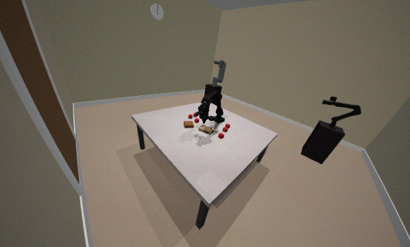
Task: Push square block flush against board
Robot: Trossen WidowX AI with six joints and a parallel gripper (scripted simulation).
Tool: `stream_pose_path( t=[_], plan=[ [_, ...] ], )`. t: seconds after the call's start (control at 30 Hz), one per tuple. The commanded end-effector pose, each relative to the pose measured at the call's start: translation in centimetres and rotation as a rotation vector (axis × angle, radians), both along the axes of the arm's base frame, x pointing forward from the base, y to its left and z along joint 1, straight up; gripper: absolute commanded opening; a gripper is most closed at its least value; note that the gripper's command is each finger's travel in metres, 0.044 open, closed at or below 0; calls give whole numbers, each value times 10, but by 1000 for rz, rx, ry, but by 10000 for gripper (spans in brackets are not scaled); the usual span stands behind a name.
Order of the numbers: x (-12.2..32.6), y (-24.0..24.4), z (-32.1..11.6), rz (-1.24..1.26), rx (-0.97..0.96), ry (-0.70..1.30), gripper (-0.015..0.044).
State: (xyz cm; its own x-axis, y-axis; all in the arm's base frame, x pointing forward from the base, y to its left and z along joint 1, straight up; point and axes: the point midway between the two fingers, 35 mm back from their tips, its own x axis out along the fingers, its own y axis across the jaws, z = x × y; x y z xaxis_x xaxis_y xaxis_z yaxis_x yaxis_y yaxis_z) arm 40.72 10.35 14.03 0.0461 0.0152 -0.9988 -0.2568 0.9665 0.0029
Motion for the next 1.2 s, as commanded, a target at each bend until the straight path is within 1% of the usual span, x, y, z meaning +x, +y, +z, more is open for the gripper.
stream_pose_path(
  t=[0.0, 1.17],
  plan=[
    [-2, 3, -2, 47, -2, -1, 0],
    [-61, 69, -57, 1242, -49, -16, 0]
  ],
)
